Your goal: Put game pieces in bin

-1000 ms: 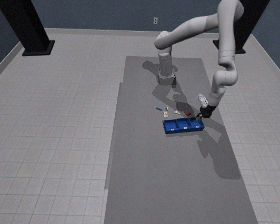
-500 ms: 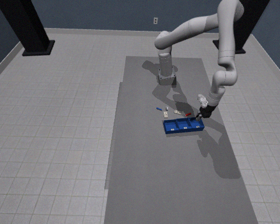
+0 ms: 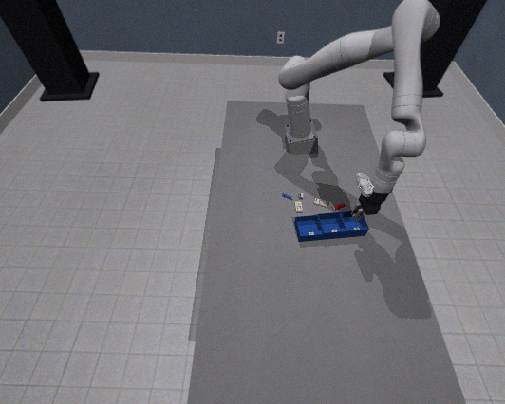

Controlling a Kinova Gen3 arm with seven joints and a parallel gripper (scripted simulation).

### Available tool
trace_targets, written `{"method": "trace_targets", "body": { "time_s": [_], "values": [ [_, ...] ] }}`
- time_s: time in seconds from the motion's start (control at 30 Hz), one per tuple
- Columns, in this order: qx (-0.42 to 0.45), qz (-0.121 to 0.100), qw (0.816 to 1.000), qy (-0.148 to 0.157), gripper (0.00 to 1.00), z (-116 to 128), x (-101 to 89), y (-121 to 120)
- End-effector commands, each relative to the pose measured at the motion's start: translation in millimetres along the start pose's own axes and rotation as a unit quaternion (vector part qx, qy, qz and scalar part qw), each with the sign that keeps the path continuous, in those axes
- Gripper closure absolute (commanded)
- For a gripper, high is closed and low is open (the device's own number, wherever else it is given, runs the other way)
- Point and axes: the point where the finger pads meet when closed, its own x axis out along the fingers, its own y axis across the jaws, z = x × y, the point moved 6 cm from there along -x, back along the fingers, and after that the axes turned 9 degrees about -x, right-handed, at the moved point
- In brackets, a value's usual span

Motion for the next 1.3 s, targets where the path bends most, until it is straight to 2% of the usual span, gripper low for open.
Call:
{"method": "trace_targets", "body": {
  "time_s": [0.0,0.63,1.13,1.17,1.27],
  "values": [
    [-0.001,0.001,1.000,0.000,0.66,-2,9.1,1],
    [-0.001,0.002,1.000,0.000,0.66,-2,42.4,2],
    [0.000,0.002,1.000,0.001,0.66,-2,39.8,2],
    [0.000,0.002,1.000,0.001,0.36,-2,39.8,2],
    [0.000,0.002,1.000,0.001,0.36,-2,39.8,2]
  ]
}}
